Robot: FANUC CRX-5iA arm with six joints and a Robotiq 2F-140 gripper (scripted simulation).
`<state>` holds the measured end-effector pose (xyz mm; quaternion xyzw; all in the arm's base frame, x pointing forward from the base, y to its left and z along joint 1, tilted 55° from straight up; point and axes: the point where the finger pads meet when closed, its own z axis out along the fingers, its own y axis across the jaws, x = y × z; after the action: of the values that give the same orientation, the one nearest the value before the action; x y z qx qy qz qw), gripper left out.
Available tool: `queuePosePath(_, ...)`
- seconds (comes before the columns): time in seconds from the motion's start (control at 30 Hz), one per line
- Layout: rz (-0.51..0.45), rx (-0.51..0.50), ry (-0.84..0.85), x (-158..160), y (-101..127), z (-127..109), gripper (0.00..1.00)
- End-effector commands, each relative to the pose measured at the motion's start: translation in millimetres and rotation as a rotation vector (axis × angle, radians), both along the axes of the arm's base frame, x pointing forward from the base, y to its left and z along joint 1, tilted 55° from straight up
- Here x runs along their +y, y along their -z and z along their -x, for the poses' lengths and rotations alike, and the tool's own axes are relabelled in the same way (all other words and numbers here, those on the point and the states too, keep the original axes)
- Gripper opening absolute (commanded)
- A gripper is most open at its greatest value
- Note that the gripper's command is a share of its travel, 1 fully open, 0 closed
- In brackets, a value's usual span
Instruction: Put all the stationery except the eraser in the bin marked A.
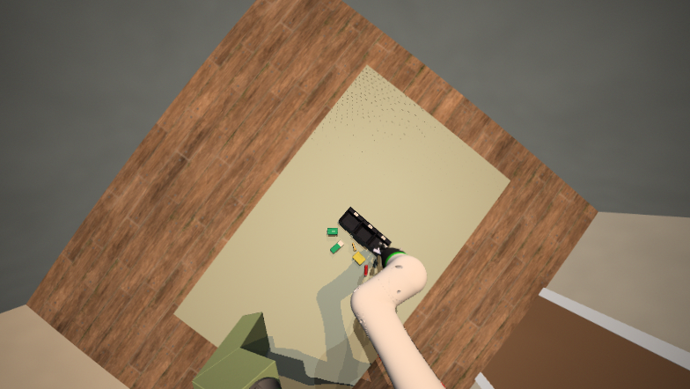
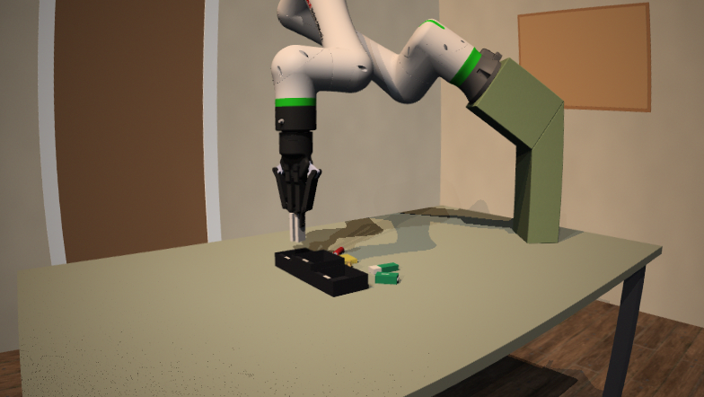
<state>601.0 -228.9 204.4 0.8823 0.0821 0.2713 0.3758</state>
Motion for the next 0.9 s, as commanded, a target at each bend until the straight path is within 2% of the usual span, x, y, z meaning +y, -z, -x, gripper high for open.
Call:
queuePosePath(0.0, 0.0, -0.001, 0.0, -5, 4, -5, 0.05)
queuePosePath(0.53, 0.0, -0.001, 0.0, -28, 26, -25, 0.05)
queuePosePath(0.87, 0.0, -0.001, 0.0, -28, 26, -25, 0.05)
